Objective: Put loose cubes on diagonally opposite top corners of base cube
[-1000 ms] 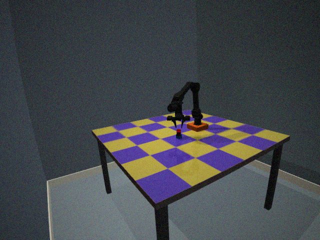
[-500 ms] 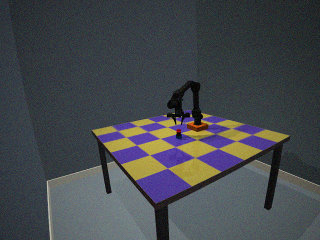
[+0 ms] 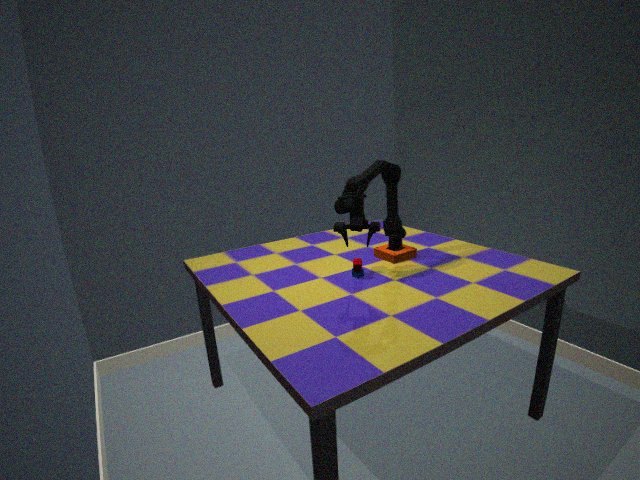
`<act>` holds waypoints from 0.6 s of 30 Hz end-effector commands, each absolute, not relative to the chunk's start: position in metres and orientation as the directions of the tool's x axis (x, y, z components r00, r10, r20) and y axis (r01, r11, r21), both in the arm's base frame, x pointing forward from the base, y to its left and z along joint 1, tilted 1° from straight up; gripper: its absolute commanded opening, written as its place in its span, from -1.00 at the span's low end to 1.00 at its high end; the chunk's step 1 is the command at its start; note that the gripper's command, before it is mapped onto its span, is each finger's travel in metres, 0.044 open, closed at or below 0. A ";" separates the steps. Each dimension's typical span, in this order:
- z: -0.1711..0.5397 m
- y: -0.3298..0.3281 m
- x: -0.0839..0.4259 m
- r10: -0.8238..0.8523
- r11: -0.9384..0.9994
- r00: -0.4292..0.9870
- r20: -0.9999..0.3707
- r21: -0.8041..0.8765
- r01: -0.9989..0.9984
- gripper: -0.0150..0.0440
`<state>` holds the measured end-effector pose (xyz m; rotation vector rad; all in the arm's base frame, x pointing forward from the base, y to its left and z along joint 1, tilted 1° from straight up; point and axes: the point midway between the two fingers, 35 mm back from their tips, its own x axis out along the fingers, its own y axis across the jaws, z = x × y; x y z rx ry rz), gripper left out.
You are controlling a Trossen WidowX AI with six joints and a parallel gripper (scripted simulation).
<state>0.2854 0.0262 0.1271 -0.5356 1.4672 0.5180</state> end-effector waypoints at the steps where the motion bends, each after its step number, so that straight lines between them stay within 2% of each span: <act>1: 0.127 0.034 0.286 0.003 0.780 0.039 -0.999 -0.022 -0.625 0.86; 10: 0.130 0.152 0.271 0.012 0.780 0.037 -0.999 -0.014 -0.625 0.86; 18: 0.131 0.160 0.268 0.013 0.780 0.037 -0.999 -0.013 -0.625 0.86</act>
